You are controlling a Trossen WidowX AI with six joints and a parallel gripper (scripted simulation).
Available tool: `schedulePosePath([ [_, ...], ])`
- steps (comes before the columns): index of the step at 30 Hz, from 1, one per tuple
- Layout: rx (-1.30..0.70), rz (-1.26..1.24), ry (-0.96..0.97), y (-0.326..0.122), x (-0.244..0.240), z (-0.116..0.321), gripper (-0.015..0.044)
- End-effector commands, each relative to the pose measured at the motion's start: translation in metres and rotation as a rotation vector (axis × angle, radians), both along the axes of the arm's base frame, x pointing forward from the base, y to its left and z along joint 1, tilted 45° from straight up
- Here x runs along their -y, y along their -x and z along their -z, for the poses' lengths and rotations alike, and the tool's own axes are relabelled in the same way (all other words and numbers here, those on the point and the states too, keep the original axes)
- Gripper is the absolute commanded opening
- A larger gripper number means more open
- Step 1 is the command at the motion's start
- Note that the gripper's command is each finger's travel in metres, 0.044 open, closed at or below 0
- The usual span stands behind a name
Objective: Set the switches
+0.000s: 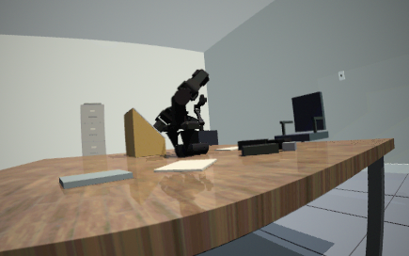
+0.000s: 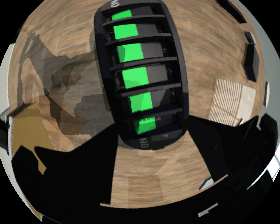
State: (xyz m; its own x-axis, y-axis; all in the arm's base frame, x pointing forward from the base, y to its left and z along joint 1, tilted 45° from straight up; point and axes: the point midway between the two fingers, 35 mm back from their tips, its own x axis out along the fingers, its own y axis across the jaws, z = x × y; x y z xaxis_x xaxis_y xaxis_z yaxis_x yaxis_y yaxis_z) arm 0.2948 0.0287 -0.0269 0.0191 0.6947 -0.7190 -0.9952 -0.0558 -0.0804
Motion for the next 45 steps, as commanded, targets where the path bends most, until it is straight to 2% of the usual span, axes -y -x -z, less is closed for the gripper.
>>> schedulePosePath([
  [1,0.011,0.012,-0.003,-0.005,0.002,-0.002,0.0000],
  [20,0.011,0.012,-0.003,-0.005,0.002,-0.002,0.0000],
  [32,0.001,0.000,0.000,0.000,0.000,0.000,0.0315],
  [37,0.010,0.011,-0.001,0.002,0.034,-0.034,0.0440],
  [45,0.010,0.012,-0.001,0.002,0.036,-0.036,0.0440],
])
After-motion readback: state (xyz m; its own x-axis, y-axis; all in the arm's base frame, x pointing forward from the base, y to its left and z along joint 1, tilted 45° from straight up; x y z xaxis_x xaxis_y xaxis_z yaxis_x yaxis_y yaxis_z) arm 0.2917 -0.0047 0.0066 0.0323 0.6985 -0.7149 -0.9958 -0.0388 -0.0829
